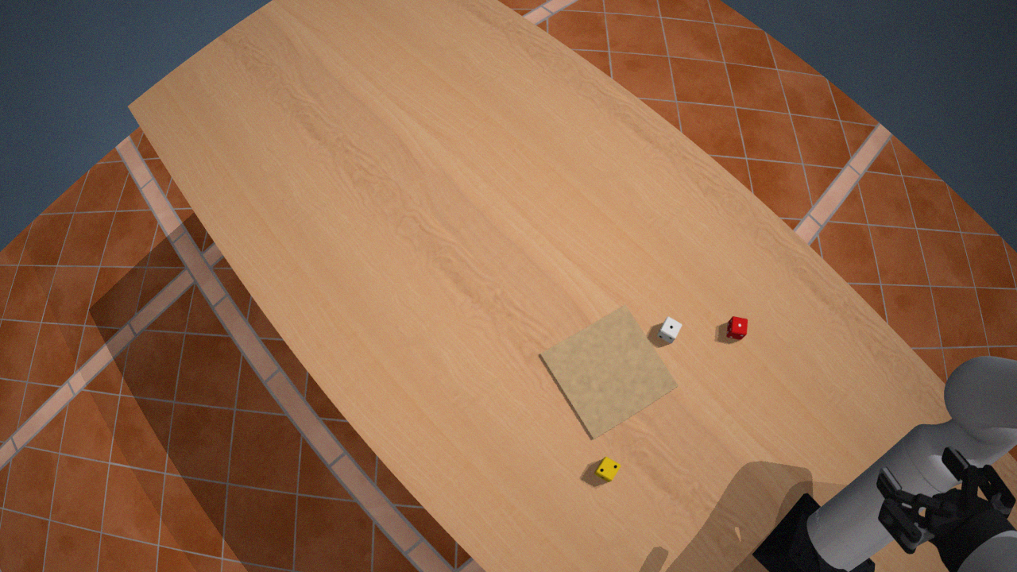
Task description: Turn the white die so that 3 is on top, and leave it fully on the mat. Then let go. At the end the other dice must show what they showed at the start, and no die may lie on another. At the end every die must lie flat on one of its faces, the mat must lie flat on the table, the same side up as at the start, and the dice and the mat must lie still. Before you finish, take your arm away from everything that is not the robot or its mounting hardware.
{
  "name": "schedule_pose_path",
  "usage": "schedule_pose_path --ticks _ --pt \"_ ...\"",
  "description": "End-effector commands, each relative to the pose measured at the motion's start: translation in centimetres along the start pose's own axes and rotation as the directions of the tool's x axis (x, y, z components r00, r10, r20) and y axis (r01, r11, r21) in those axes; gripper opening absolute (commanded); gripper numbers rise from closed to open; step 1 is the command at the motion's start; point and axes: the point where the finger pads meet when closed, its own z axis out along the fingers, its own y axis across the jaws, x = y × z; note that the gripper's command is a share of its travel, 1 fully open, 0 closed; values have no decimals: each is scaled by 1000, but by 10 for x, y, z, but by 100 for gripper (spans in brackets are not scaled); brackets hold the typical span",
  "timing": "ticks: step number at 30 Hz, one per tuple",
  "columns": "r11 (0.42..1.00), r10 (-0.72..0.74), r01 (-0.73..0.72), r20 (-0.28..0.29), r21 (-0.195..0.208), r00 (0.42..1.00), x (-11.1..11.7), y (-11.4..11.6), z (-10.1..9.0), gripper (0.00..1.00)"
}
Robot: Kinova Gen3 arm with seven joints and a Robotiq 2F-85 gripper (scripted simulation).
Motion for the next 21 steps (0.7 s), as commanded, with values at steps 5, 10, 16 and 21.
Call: schedule_pose_path --ticks 5,10,16,21 --pt "1000 0 0 -1 0 1000 0 0 0 100" --pt "1000 0 0 -1 0 1000 0 0 0 100" --pt "1000 0 0 -1 0 1000 0 0 0 100" --pt "1000 10 -10 -8 1 1000 -1 1 1 100"
